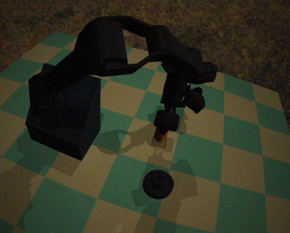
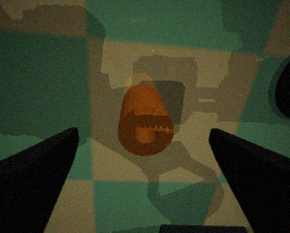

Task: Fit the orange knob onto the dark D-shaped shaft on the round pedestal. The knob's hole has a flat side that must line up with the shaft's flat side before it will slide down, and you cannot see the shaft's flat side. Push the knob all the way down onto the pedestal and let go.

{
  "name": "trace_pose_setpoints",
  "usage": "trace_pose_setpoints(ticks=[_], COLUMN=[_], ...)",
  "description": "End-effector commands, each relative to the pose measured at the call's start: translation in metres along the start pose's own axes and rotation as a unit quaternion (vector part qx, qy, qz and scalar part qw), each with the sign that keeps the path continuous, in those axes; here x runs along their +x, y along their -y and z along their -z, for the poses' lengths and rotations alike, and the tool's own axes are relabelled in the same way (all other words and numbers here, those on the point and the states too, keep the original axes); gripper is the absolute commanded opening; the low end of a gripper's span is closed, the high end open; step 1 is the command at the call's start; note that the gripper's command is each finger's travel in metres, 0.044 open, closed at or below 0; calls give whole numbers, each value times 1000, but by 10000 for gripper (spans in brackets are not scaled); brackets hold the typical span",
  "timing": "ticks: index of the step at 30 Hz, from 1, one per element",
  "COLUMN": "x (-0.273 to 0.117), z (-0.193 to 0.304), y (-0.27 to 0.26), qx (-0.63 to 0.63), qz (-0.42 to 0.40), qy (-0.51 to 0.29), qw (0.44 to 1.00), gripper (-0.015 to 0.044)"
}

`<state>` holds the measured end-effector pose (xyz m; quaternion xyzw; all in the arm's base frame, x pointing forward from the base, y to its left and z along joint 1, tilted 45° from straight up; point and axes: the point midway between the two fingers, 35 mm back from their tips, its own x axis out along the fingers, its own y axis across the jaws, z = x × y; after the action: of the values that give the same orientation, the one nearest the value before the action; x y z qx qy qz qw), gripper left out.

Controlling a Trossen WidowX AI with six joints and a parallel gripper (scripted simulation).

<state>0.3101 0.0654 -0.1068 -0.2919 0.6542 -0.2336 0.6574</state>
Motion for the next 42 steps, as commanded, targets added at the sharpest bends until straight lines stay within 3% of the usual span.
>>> trace_pose_setpoints(ticks=[1, 33, 42], x=[10, 59, 59], z=[2, 3, 3], y=[0, 2, 2], qx=[-4, -4, -4], qz=[3, 5, 5], qy=[-2, -2, -2], qw=[1000, 1000, 1000], gripper=[440, 440, 204])
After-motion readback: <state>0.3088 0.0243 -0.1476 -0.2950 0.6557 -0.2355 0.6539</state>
